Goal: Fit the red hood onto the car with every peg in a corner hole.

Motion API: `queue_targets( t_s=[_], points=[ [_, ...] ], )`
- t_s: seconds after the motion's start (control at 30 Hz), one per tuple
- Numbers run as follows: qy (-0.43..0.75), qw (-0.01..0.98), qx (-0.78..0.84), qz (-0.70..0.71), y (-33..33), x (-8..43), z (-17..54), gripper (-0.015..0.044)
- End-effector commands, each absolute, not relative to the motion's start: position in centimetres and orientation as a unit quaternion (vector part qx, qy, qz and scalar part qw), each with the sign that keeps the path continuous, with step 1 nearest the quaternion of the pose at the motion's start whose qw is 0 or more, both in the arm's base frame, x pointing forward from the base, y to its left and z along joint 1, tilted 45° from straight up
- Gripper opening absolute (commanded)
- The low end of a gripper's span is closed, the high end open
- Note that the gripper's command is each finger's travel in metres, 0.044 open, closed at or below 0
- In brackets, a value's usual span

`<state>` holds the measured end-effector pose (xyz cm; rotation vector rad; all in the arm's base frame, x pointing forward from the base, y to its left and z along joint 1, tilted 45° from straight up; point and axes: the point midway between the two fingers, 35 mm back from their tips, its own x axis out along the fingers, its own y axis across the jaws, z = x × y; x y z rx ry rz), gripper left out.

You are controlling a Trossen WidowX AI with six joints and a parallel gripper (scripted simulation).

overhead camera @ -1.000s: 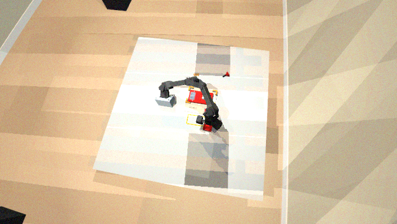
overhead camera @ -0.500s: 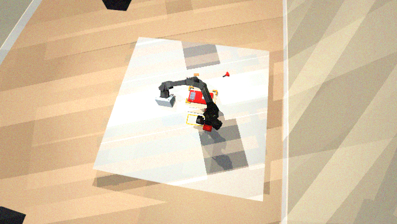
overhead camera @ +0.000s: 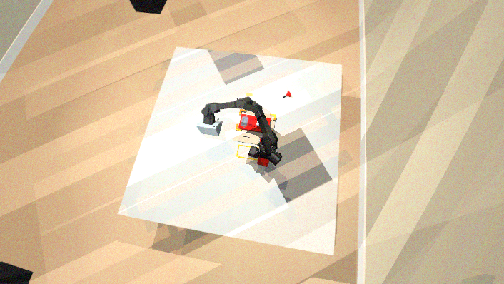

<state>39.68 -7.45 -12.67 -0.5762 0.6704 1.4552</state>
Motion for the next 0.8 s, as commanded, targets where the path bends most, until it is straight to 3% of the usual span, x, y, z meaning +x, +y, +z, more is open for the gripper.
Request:
queue_targets(
  t_s=[0.0, 0.07, 0.77],
  points=[
    [0.295, 0.659, -0.259, 0.642, -8.1, 39.8, -12.1, 0.0039],
    [0.295, 0.659, -0.259, 0.642, -8.3, 39.8, -11.9, 0.0],
    [0.296, 0.658, -0.26, 0.641, -13.0, 39.7, -7.2, 0.0]
  ],
)
